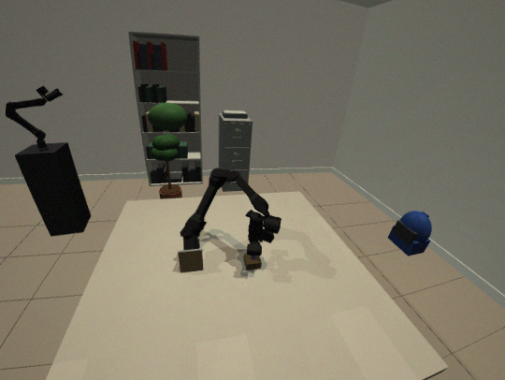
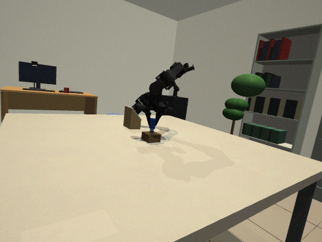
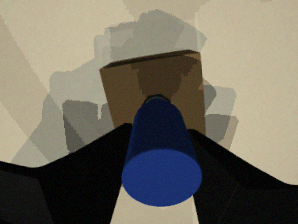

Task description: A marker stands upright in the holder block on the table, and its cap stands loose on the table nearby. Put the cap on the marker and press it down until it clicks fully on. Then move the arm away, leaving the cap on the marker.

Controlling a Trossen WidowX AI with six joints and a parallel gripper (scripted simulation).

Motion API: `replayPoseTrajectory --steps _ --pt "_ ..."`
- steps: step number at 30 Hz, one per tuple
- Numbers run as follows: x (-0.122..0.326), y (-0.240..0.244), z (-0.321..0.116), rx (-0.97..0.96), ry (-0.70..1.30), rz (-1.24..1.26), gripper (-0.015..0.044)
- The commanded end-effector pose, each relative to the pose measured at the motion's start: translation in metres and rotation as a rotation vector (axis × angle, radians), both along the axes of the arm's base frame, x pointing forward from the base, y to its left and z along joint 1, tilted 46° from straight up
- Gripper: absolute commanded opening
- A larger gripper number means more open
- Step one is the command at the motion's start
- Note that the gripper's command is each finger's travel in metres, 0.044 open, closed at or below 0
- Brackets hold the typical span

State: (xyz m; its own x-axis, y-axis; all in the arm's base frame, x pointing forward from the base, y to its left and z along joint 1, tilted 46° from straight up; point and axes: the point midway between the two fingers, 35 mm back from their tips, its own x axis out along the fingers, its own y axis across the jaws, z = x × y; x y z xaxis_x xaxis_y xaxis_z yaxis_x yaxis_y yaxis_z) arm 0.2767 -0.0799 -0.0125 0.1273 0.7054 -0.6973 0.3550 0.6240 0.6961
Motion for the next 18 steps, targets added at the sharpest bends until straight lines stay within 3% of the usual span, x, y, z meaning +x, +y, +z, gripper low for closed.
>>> replayPoseTrajectory --steps 1,10,18 --pt "0.0005 0.0043 -0.0039 0.003 0.001 -0.005 0.0000" --pt "0.0005 0.0045 -0.0041 0.003 0.001 -0.005 0.0000" --pt "0.0001 0.0042 -0.0036 0.001 0.001 0.000 0.0210"
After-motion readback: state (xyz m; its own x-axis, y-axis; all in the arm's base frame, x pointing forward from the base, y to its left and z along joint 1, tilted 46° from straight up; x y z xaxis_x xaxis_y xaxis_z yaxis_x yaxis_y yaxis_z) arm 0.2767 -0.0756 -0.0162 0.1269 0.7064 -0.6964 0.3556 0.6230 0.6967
